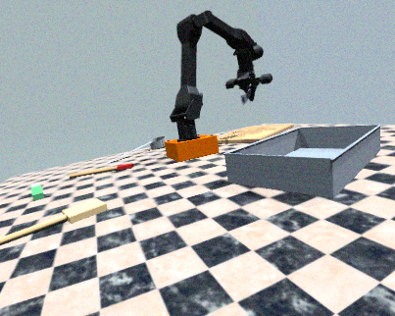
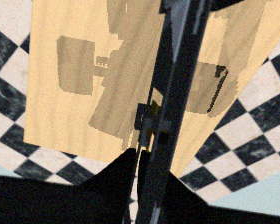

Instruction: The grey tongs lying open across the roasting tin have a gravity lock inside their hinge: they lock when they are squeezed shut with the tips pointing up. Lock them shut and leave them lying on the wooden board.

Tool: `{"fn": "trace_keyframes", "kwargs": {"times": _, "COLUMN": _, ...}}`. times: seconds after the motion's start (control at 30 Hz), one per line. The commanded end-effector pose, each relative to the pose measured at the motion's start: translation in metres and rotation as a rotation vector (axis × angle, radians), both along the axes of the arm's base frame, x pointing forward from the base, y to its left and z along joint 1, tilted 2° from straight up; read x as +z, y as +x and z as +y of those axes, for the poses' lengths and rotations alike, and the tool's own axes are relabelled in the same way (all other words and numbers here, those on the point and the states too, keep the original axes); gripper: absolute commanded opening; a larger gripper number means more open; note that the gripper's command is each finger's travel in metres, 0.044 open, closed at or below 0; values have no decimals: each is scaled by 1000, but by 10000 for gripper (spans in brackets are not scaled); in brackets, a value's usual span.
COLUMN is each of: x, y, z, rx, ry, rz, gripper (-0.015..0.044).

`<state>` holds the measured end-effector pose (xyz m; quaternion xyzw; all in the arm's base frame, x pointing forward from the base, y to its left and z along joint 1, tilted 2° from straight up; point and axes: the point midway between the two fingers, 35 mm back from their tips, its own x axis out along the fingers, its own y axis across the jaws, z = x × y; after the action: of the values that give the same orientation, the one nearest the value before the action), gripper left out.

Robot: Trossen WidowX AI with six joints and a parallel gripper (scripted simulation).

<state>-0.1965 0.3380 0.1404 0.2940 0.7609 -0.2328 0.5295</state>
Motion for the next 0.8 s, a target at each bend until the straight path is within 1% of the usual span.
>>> {"fn": "trace_keyframes", "kwargs": {"times": 0.0, "x": 4, "y": 0, "z": -2, "rx": 16, "ry": -29, "rz": -50, "gripper": -150}}
{"fn": "trace_keyframes", "kwargs": {"times": 0.43, "x": 16, "y": 5, "z": -17, "rx": 66, "ry": -153, "rz": -224, "gripper": -150}}
{"fn": "trace_keyframes", "kwargs": {"times": 0.77, "x": 16, "y": 5, "z": -17, "rx": 69, "ry": -159, "rz": -233, "gripper": -150}}
